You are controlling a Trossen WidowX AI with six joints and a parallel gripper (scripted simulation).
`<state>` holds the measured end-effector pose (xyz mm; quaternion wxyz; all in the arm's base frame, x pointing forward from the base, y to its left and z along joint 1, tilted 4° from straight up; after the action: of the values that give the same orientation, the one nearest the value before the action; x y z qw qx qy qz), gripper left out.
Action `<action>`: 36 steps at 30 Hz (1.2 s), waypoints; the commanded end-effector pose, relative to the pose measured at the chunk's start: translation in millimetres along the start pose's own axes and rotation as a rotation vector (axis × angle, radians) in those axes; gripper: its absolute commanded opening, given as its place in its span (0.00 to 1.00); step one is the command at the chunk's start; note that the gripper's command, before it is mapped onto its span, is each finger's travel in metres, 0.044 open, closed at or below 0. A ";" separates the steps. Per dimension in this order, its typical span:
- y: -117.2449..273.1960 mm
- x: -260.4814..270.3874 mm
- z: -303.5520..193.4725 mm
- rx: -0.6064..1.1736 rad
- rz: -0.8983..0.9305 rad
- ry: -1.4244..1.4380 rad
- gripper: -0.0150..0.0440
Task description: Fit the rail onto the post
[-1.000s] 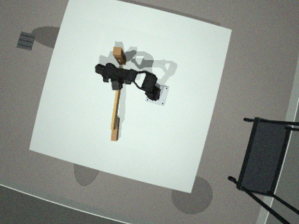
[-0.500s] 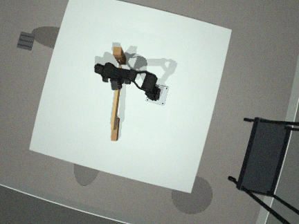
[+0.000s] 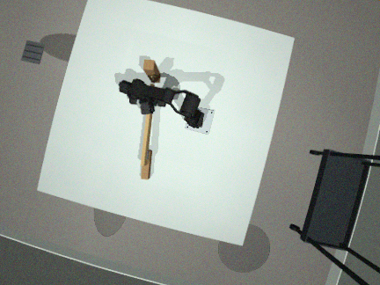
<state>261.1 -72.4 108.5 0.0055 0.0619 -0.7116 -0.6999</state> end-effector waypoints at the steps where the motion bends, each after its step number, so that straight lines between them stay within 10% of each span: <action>1: 7.4 -4.4 -0.8 0.002 -0.019 0.002 0.25; 36: 25.0 -4.5 -0.8 0.002 -0.019 0.002 0.25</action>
<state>260.2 -72.0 126.2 0.0062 0.0615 -0.7114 -0.7000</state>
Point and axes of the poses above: the point midway between the two fingers, 35 mm back from their tips, its own y axis back along the fingers, its own x axis across the jaws, z = x × y, the point moved 2 cm from there along y, back along the fingers, and after that the axes turned 5 degrees about y, right-handed, at the moved point
